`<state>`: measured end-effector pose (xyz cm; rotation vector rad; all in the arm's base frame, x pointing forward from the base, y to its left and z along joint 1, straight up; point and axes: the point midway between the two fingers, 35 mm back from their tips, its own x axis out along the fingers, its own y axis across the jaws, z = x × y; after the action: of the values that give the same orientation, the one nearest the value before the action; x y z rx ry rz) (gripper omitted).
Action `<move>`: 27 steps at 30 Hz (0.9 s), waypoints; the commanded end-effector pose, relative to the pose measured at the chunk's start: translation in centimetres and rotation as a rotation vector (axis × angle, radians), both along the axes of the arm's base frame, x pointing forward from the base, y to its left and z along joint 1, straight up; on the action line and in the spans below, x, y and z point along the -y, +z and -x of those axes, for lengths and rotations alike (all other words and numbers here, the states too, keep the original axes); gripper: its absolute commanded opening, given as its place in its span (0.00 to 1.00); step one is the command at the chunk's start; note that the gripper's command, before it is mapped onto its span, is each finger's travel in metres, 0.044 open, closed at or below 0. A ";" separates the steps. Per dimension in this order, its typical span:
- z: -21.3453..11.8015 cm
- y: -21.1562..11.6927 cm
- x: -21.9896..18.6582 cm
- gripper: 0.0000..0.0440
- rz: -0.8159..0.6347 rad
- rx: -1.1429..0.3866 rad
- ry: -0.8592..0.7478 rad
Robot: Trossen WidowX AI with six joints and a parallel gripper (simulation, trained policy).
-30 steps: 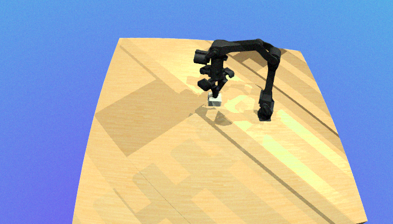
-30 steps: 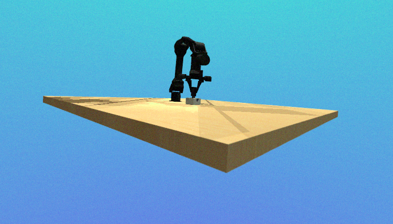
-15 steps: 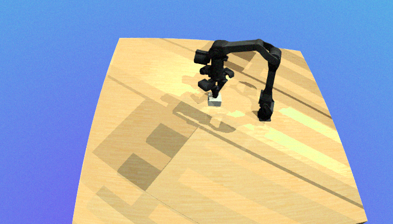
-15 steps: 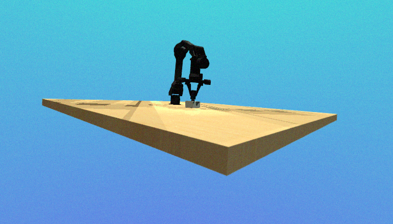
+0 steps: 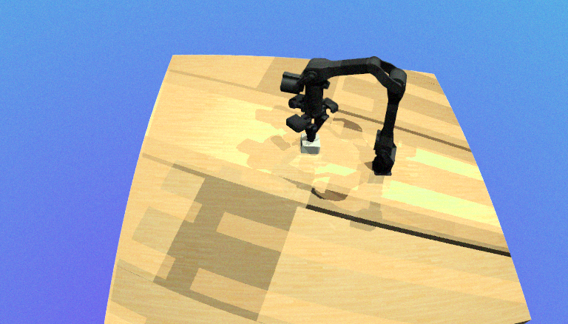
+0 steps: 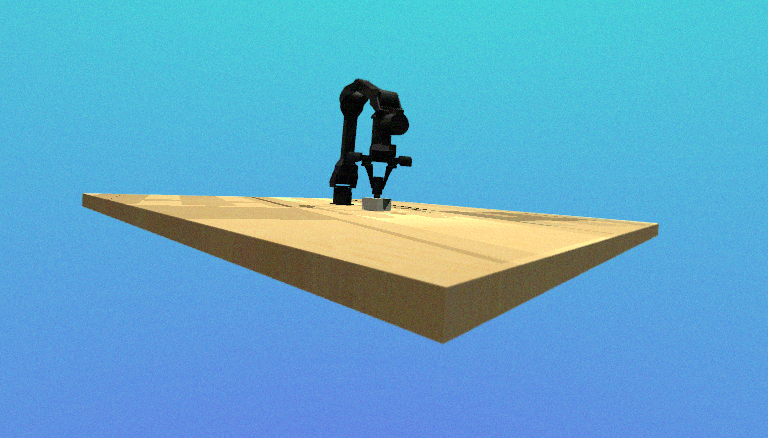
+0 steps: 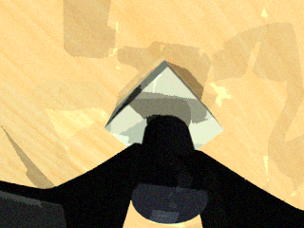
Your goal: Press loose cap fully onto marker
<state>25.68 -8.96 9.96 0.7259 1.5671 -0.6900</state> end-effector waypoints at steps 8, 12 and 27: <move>0.5 -1.9 0.5 0.13 0.014 -0.050 0.010; 0.5 -1.9 0.5 0.15 0.015 -0.050 0.012; 0.5 -2.0 0.6 0.19 0.018 -0.048 0.020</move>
<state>25.71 -9.01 9.79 0.7125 1.5672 -0.6791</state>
